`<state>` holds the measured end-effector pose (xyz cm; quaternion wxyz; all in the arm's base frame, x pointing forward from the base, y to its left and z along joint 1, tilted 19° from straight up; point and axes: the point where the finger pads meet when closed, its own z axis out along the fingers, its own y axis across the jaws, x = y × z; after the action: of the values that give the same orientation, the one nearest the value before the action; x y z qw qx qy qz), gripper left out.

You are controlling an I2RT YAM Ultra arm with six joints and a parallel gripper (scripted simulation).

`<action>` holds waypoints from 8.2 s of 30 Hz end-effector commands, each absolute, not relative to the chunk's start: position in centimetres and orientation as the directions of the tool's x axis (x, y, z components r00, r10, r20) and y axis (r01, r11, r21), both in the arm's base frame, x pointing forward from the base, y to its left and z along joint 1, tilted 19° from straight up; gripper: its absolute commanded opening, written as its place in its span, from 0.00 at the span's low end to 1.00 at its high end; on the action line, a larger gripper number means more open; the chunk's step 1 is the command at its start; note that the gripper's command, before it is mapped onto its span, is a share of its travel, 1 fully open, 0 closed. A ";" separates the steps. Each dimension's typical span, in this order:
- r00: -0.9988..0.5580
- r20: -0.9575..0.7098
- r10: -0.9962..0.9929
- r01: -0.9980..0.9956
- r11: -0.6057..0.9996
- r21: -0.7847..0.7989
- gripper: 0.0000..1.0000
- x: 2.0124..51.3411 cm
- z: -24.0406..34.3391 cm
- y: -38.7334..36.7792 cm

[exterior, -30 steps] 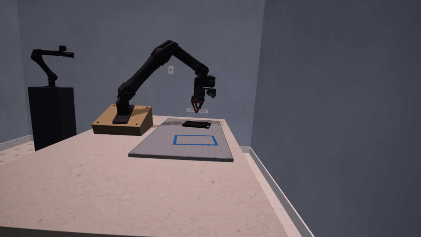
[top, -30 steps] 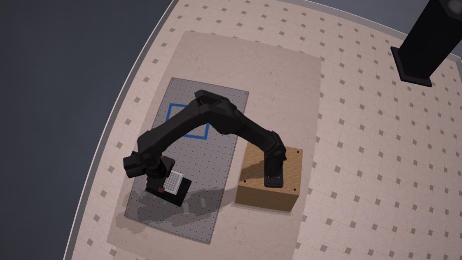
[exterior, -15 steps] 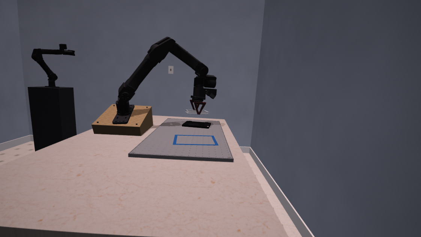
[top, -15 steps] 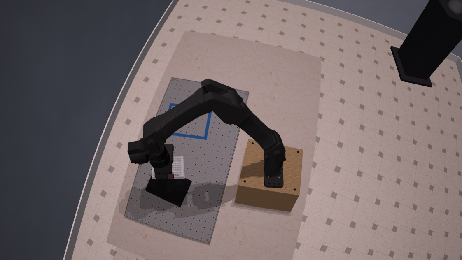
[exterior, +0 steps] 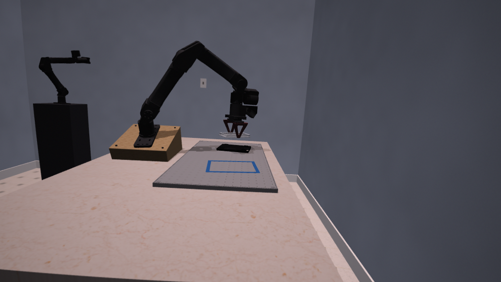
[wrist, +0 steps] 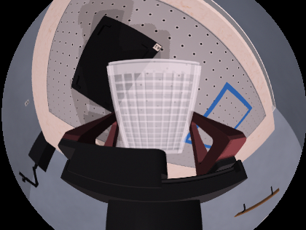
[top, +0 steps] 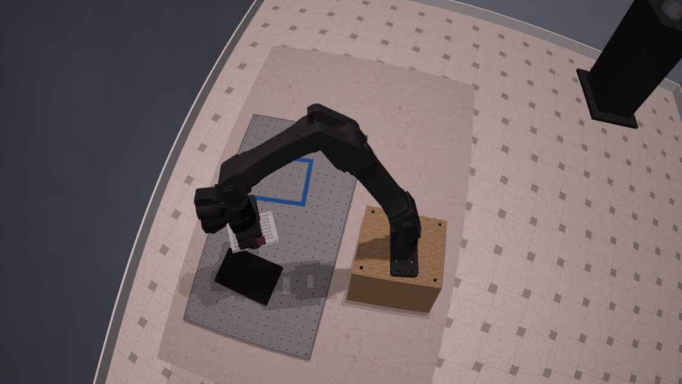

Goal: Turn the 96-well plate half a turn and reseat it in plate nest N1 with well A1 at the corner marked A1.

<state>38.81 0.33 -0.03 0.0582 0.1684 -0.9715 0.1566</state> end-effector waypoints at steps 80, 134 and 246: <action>-0.927 0.121 -0.355 -0.375 0.874 -0.309 0.00 37.1 8.0 -18.9; -0.496 0.286 -0.820 -0.868 0.467 -0.166 0.00 37.1 8.0 -18.9; -0.483 0.295 -0.824 -0.875 0.469 -0.123 0.00 36.0 3.8 -19.8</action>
<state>36.04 -20.09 4.01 0.1026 0.4935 -0.8537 0.1306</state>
